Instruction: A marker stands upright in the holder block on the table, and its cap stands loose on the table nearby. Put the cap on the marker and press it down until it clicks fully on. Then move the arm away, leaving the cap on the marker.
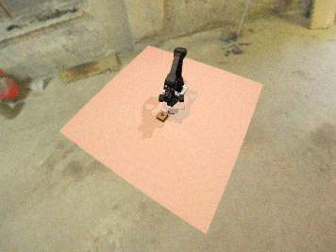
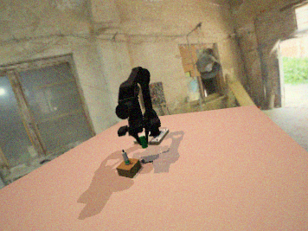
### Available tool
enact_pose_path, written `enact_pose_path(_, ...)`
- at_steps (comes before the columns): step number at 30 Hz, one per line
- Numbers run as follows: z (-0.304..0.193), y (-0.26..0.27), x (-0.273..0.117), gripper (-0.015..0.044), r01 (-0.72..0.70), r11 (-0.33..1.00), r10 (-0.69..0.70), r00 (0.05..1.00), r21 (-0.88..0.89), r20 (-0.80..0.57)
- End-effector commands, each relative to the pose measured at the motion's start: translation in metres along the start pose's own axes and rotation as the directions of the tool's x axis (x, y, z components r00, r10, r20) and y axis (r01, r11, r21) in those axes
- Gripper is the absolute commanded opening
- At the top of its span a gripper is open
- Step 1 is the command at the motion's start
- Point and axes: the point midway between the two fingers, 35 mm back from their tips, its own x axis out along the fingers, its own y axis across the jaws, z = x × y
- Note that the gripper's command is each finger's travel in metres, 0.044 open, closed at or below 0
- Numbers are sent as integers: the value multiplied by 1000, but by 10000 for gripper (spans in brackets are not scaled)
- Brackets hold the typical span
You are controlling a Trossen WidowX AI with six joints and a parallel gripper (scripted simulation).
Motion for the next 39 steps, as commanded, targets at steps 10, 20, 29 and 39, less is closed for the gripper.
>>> enact_pose_path(10,19,-13,-19,0,2,1000,-2,1000,-5,12)
enact_pose_path(20,34,-26,-32,0,5,1000,-5,1000,-5,15)
enact_pose_path(29,46,-37,-43,0,6,1000,-6,1000,-4,14)
enact_pose_path(39,59,-51,-54,0,7,1000,-7,1000,-4,14)
